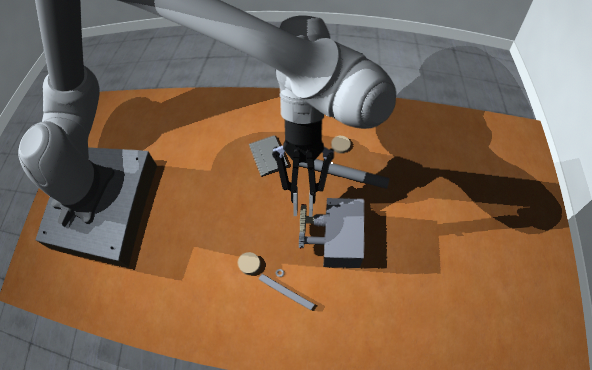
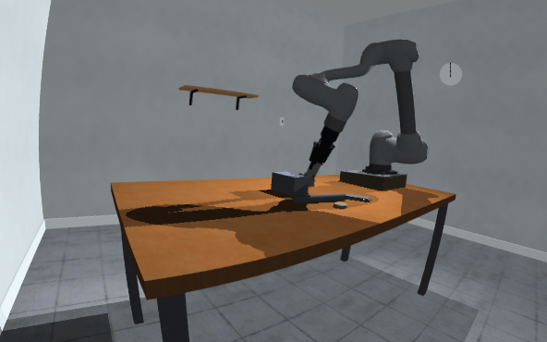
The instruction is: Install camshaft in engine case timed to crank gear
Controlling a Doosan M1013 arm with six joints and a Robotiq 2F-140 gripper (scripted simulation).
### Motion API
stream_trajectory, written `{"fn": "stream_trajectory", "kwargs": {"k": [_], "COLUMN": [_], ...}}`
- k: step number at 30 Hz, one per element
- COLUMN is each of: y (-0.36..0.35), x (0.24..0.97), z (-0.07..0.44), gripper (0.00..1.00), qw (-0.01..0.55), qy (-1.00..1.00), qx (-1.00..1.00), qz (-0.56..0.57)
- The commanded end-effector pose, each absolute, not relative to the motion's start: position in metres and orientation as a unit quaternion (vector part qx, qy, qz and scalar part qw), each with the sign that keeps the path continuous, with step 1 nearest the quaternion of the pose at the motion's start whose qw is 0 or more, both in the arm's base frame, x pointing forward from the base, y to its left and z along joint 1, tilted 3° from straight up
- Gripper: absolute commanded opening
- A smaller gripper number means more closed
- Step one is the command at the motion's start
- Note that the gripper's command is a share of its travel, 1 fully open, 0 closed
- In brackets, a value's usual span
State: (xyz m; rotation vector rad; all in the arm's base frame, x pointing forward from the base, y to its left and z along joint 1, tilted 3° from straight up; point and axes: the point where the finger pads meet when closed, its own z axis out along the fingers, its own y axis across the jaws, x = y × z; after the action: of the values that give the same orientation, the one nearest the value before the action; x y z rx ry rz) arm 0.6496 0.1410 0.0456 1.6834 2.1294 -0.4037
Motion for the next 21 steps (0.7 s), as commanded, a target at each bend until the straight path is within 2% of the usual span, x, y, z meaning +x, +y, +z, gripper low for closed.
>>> {"fn": "stream_trajectory", "kwargs": {"k": [1,21], "y": [0.1404,0.1452], "x": [0.6499,0.6486], "z": [0.0446,0.0538], "gripper": [0.19,0.19], "qw": [0.194,0.194], "qy": [0.759,0.759], "qx": [0.604,0.604], "qz": [-0.147,-0.147]}}
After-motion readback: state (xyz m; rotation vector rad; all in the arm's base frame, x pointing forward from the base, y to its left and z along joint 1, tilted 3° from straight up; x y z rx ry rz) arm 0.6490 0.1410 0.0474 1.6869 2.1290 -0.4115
